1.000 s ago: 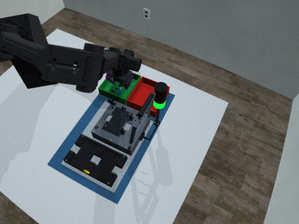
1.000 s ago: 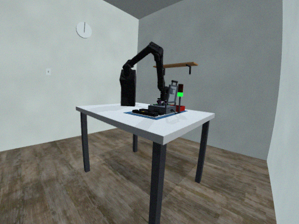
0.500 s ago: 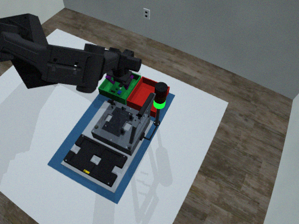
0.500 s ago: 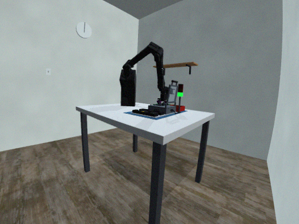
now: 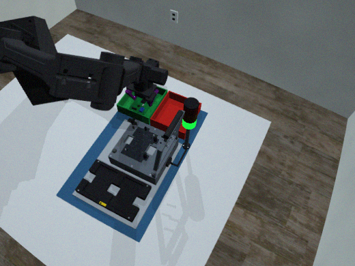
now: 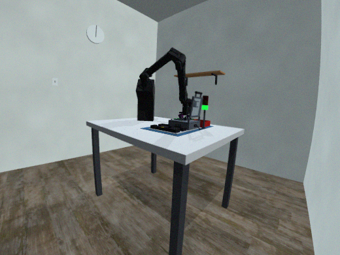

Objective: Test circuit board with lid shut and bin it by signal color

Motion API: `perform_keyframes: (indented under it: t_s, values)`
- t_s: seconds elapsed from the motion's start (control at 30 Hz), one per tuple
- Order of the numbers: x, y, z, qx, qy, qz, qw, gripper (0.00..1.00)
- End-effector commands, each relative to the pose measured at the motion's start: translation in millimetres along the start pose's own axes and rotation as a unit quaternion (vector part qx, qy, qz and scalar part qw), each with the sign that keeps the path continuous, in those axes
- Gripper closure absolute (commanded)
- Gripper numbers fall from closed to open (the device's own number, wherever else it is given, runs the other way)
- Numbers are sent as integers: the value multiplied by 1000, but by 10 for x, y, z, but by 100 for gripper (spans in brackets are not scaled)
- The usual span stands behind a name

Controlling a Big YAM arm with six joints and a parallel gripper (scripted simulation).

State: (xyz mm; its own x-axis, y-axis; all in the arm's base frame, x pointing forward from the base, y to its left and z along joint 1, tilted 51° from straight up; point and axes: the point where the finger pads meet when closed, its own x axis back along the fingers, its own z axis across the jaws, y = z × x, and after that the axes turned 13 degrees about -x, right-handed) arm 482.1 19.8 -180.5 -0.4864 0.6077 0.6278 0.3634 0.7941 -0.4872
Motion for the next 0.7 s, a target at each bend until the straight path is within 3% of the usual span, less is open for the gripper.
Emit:
perform_keyframes:
  t_s: [0.0,0.67]
  values:
    - [-34,-37,-20,-2,1,1,1000,28]
    - [-65,-24,3,0,2,1,1000,28]
